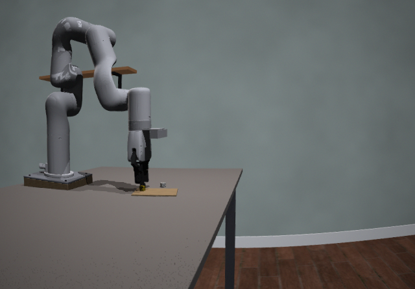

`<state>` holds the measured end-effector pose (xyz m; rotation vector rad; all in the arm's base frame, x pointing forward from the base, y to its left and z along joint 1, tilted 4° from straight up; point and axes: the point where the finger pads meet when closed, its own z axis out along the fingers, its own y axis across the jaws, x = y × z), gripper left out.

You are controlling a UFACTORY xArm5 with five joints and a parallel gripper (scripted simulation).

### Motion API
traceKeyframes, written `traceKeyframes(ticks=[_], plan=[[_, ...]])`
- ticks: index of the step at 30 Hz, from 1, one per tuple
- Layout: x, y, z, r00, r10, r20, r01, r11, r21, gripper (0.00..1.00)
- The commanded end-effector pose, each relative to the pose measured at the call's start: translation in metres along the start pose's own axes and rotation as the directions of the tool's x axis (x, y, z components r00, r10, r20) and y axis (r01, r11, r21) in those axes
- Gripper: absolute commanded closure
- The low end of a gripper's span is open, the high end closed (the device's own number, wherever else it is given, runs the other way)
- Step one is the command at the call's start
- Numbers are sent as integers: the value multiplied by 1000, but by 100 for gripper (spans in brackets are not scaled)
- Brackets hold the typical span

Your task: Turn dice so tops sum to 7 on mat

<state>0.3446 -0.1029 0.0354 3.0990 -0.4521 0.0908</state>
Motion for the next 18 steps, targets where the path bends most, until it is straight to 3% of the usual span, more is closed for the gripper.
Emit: traceKeyframes(ticks=[1, 9, 17, 18], plan=[[1, -1, -26, 1000, 0, -4, 0, 1000, 0, 69], [1, -3, -60, 1000, 0, -3, 0, 1000, 0, 69], [1, -3, -65, 1000, 0, -3, 0, 1000, 1, 69], [1, -3, -65, 1000, 0, -3, 0, 1000, 1, 0]])
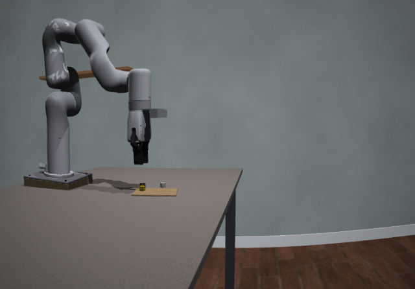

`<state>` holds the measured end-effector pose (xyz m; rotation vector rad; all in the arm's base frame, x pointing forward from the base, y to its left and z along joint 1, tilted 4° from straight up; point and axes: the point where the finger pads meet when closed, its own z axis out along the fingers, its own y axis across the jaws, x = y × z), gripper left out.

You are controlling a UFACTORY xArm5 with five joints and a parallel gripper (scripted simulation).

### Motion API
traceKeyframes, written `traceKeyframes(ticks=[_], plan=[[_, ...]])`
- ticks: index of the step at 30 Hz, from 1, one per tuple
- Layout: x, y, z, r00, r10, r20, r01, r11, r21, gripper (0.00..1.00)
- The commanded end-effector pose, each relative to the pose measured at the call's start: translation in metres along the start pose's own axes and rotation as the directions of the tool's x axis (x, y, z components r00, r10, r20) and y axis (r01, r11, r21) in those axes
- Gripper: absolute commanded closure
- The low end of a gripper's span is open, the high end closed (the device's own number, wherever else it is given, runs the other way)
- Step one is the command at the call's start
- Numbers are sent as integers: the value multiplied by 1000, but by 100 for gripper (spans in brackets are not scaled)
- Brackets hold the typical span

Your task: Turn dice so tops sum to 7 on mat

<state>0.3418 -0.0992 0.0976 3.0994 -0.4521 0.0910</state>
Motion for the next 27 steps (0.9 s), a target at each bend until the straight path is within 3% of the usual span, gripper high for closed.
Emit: traceKeyframes(ticks=[1, 20, 23, 27], plan=[[1, 0, -3, 1000, 0, -3, 0, 1000, 0, 0], [2, -1, -3, 1000, -6, -3, 6, 1000, 0, 0], [11, -29, 2, 984, -180, 0, 180, 984, 5, 0], [17, -48, 6, 957, -290, 2, 290, 957, 8, 0]])
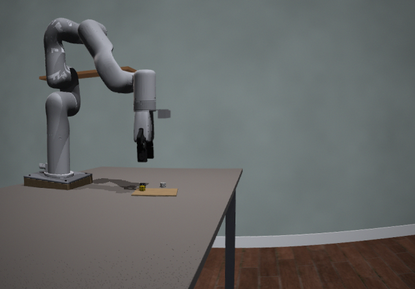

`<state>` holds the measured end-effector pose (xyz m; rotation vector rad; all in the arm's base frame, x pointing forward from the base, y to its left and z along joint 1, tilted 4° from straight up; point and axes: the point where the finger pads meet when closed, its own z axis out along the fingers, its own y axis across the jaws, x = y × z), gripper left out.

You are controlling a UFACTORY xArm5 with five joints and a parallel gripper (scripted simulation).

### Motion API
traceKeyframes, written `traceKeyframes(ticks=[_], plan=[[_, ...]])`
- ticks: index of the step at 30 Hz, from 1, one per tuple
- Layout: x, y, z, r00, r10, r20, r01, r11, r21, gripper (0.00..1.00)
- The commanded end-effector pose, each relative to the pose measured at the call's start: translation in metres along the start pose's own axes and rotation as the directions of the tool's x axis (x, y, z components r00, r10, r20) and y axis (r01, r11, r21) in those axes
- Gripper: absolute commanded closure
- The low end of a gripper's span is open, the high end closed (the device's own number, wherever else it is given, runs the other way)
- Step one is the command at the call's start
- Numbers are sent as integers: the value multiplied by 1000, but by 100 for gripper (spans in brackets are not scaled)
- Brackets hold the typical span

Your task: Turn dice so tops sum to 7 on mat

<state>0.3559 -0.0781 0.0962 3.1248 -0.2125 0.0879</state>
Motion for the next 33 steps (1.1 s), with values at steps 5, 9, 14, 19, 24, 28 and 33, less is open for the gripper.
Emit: traceKeyframes(ticks=[5, 9, 14, 19, 24, 28, 33], plan=[[21, -45, 10, 960, -279, 3, 279, 960, 8, 0], [28, -68, 15, 915, -404, 4, 404, 915, 12, 0], [33, -91, 21, 853, -523, 4, 523, 852, 16, 0], [35, -99, 23, 829, -559, 4, 559, 829, 17, 69], [35, -99, 23, 829, -559, 4, 559, 829, 17, 69], [35, -99, 23, 829, -559, 4, 559, 829, 17, 69], [35, -99, 23, 829, -559, 4, 559, 829, 17, 69]])
